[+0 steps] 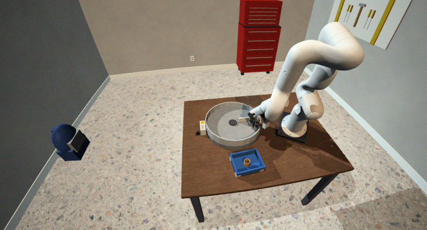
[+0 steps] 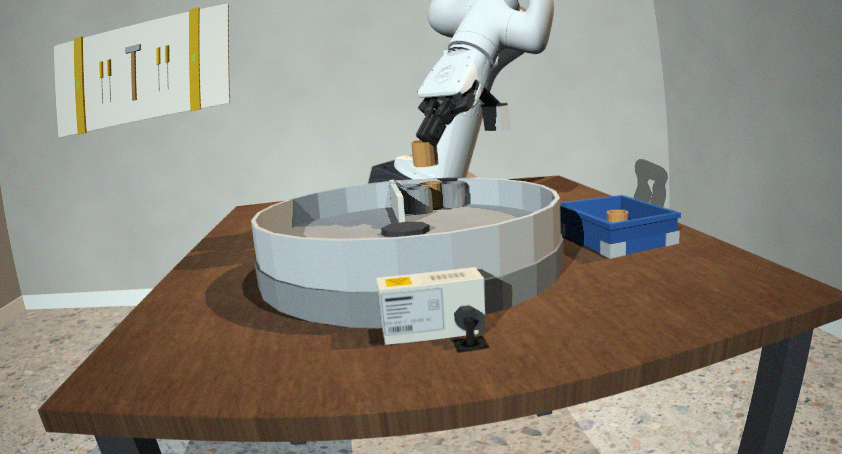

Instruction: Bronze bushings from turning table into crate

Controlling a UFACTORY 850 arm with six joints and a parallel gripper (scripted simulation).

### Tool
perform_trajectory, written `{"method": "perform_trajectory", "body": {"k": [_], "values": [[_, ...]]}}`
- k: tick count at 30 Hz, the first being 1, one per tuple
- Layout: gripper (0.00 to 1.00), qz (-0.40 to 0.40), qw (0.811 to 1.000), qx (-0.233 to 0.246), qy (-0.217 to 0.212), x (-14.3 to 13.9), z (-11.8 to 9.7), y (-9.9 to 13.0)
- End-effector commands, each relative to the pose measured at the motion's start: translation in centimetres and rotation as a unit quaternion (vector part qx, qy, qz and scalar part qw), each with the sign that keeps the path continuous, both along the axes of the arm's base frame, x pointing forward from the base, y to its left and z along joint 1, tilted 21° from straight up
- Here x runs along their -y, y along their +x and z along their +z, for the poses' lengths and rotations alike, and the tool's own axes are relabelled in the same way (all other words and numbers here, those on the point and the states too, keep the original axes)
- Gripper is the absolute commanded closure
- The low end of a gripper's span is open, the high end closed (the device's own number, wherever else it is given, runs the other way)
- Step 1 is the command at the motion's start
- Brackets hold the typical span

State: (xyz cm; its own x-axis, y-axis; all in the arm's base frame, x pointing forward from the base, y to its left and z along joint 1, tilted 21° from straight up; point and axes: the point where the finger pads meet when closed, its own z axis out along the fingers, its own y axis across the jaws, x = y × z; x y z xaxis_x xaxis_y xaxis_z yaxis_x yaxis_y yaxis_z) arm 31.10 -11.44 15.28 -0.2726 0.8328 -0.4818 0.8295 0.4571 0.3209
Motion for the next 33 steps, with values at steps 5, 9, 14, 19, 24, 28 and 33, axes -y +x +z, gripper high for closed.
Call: {"method": "perform_trajectory", "body": {"k": [5,9,14,19,24,28,33], "values": [[1.00,-0.002,1.000,-0.001,-0.003,-3.3,1.3,0.8],[1.00,-0.002,1.000,-0.001,-0.003,-5.1,1.9,1.2],[1.00,-0.002,1.000,-0.001,-0.003,-6.6,2.4,1.5],[1.00,-0.002,1.000,-0.001,-0.003,-9.3,3.4,2.0],[1.00,-0.002,1.000,-0.001,-0.003,-12.4,4.5,2.7],[1.00,-0.002,1.000,-0.001,-0.003,-13.5,4.9,3.0],[1.00,-0.002,1.000,-0.001,-0.003,-17.1,6.2,3.7]]}}
